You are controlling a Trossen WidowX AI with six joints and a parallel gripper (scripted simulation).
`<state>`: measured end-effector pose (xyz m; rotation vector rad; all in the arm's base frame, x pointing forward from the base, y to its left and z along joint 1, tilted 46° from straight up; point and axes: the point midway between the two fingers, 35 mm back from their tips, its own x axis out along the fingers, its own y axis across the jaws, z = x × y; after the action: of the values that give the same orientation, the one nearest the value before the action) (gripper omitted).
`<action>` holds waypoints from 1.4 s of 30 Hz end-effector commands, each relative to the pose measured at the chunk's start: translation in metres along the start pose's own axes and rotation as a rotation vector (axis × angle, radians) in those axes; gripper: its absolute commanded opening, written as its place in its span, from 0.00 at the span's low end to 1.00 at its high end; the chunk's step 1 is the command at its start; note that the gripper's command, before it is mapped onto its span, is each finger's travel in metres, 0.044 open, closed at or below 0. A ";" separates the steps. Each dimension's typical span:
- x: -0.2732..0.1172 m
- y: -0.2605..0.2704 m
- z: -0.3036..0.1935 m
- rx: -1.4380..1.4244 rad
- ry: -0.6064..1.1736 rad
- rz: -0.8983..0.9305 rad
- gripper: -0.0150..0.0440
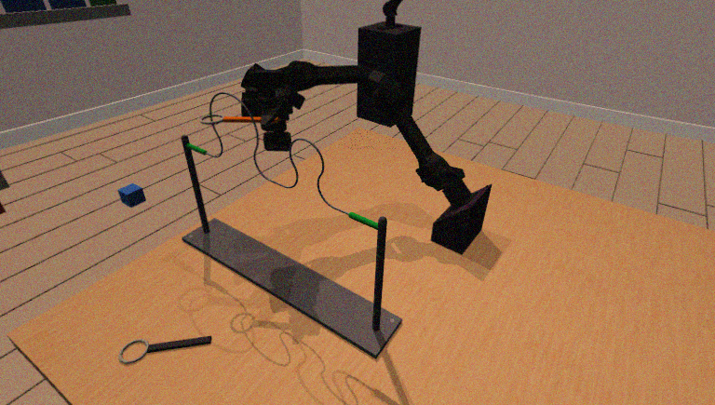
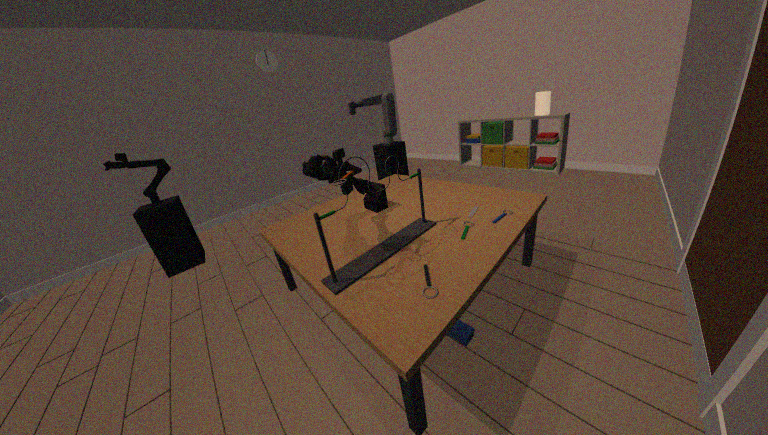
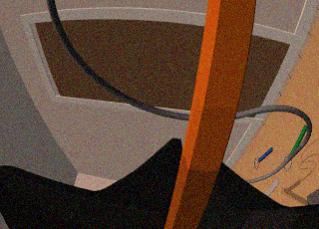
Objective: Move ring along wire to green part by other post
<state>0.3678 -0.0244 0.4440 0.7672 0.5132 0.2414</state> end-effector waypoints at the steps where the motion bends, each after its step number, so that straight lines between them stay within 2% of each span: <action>1: 0.001 -0.003 0.002 -0.063 -0.001 -0.038 0.00; 42: -0.002 -0.025 0.009 -0.574 -0.006 -0.348 0.00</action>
<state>0.3716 -0.0457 0.4310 0.1759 0.5317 0.0724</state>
